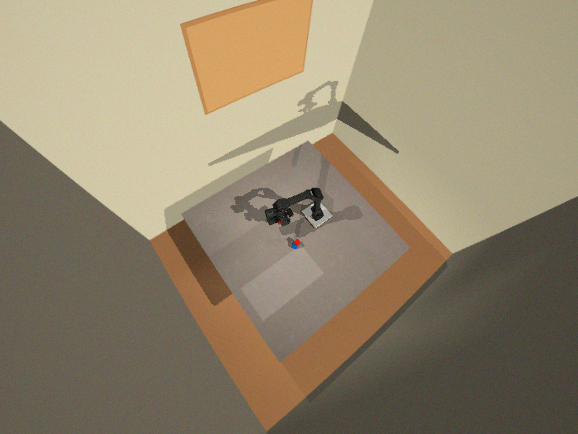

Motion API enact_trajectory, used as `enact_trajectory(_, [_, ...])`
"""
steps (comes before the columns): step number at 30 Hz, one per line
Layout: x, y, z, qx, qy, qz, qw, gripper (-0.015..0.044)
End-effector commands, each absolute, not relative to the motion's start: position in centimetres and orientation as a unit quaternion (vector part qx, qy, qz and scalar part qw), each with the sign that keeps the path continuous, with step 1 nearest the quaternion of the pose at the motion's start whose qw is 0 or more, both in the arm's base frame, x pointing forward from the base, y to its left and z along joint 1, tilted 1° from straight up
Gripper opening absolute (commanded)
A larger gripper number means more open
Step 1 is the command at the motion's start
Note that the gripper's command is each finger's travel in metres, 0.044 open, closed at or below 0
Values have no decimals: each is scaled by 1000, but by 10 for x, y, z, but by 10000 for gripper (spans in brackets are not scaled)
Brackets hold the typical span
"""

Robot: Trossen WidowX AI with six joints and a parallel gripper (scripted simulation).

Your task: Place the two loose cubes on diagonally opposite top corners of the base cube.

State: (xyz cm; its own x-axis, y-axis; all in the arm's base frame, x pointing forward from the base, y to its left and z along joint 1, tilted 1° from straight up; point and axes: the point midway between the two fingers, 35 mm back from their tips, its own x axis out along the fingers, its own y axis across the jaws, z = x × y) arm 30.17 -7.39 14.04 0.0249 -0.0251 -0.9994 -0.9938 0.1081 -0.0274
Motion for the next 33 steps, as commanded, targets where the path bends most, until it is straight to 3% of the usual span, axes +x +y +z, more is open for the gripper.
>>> enact_trajectory(1, [305,-63,141,-465,542,439,546,105])
enact_trajectory(33, [317,39,134,-242,660,225,675,105])
